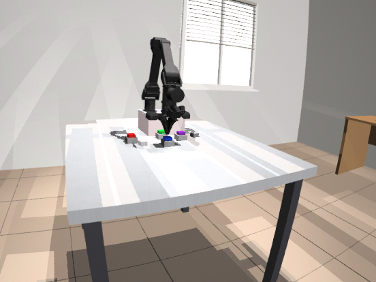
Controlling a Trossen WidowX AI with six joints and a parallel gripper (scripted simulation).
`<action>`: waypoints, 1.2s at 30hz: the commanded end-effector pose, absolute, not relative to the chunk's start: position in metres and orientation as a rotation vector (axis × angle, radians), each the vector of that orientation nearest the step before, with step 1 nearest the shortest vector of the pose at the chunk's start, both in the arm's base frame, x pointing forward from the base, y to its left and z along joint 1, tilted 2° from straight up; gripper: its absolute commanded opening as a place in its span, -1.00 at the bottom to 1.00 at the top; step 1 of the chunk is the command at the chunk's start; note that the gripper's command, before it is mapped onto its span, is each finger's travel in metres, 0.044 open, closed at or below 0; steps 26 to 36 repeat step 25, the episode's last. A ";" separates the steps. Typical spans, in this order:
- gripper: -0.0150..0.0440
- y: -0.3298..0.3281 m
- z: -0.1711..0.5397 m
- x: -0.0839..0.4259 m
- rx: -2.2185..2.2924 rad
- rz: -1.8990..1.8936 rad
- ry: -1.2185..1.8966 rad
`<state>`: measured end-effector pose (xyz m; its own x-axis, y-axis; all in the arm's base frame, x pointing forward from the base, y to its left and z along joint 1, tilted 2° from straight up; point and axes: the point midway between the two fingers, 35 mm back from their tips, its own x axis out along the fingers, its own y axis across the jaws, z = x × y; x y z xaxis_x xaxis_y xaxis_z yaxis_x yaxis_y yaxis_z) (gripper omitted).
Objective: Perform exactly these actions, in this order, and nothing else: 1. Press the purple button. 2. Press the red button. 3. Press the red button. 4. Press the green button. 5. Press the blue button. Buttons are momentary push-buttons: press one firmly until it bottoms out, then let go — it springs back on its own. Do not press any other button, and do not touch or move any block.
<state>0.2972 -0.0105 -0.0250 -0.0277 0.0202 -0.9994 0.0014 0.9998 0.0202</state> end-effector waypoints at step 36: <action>0.86 0.201 0.059 0.245 0.032 0.031 1.580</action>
